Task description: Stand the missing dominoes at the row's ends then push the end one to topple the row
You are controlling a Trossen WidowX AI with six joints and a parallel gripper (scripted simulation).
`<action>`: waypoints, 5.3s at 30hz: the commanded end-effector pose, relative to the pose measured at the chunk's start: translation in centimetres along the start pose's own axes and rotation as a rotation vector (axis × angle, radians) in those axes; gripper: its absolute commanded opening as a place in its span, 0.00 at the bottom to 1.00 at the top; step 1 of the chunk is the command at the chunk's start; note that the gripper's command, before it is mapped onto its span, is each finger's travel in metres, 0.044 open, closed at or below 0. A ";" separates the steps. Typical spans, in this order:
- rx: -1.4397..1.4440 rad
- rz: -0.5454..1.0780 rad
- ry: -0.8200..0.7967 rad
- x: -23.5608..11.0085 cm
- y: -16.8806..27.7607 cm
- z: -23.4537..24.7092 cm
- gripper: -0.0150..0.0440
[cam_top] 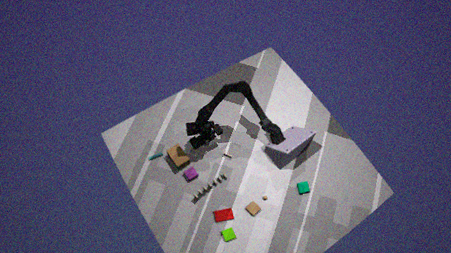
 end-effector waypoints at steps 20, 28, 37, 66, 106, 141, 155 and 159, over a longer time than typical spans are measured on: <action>-0.182 0.020 0.003 -13.4 2.7 0.1 0.44; -1.164 0.041 -0.012 -13.7 16.8 -3.3 0.44; -1.583 0.023 -0.010 -13.6 22.0 -6.6 0.44; -1.582 0.016 -0.008 -0.6 22.1 -6.7 0.44; -1.434 0.034 -0.012 -12.6 20.1 -6.3 1.00; -0.550 0.010 0.002 1.7 9.4 -7.8 1.00; -0.550 0.009 0.002 2.0 9.4 -7.8 0.64; -0.550 0.009 0.002 2.0 9.4 -7.8 0.47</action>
Point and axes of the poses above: the point midway between the two fingers, 35 mm back from their tips, its own x axis out along the fingers, its own z axis across the jaws, y = z × x, the point moved 8 cm from there along -x, back along the fingers, and after that the axes turned 15 degrees about x, right-handed, at the moved point
